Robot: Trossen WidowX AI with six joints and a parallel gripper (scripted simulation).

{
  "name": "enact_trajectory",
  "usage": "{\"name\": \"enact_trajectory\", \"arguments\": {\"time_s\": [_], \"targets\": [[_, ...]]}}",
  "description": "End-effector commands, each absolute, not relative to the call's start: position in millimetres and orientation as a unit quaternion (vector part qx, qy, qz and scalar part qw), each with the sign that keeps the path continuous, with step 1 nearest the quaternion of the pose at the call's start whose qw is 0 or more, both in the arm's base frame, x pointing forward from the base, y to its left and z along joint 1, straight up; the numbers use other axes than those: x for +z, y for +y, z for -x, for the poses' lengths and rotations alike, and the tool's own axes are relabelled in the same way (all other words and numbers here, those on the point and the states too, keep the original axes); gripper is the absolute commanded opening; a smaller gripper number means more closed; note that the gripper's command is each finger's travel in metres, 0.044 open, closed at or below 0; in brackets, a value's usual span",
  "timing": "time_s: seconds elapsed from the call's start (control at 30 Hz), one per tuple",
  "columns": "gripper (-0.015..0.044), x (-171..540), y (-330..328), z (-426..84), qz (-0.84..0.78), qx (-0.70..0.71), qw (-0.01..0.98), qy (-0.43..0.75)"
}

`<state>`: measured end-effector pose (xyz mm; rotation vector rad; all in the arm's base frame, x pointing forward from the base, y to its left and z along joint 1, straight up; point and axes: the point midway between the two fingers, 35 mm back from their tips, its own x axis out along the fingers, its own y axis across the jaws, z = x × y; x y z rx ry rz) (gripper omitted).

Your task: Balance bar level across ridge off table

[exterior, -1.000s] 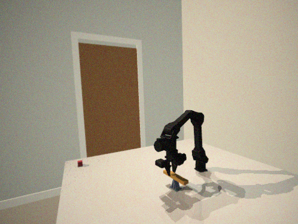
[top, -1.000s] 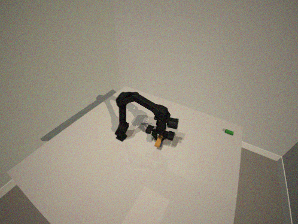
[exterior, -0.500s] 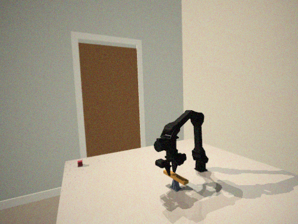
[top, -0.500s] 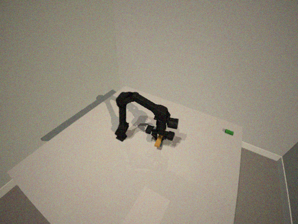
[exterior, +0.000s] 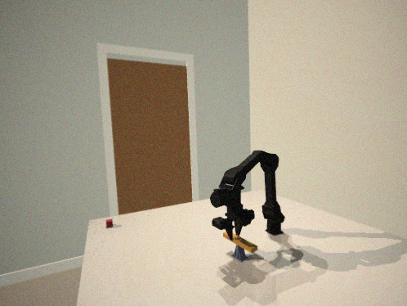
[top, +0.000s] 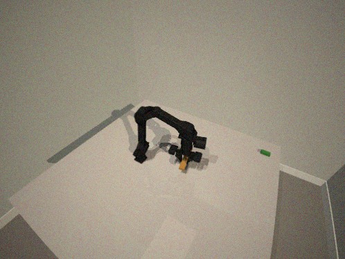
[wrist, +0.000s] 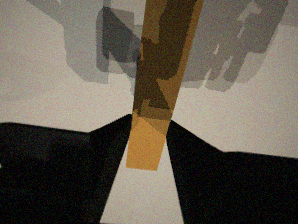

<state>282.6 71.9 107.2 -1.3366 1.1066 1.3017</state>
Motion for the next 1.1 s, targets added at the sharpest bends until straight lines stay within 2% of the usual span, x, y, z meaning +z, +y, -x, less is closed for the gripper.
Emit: {"name": "enact_trajectory", "arguments": {"time_s": [0.0, 0.13, 0.33, 0.37, 1.07], "targets": [[0.0, 107.0, 71.9, -282.6, 0.545, 0.531, 0.467, 0.451], [0.0, 107.0, 71.9, -282.6, 0.545, 0.531, 0.467, 0.451], [0.0157, 107.0, 71.9, -282.6, 0.545, 0.531, 0.467, 0.451], [0.0167, 107.0, 71.9, -282.6, 0.545, 0.531, 0.467, 0.451], [0.0169, 107.0, 71.9, -282.6, 0.545, 0.531, 0.467, 0.451]]}}
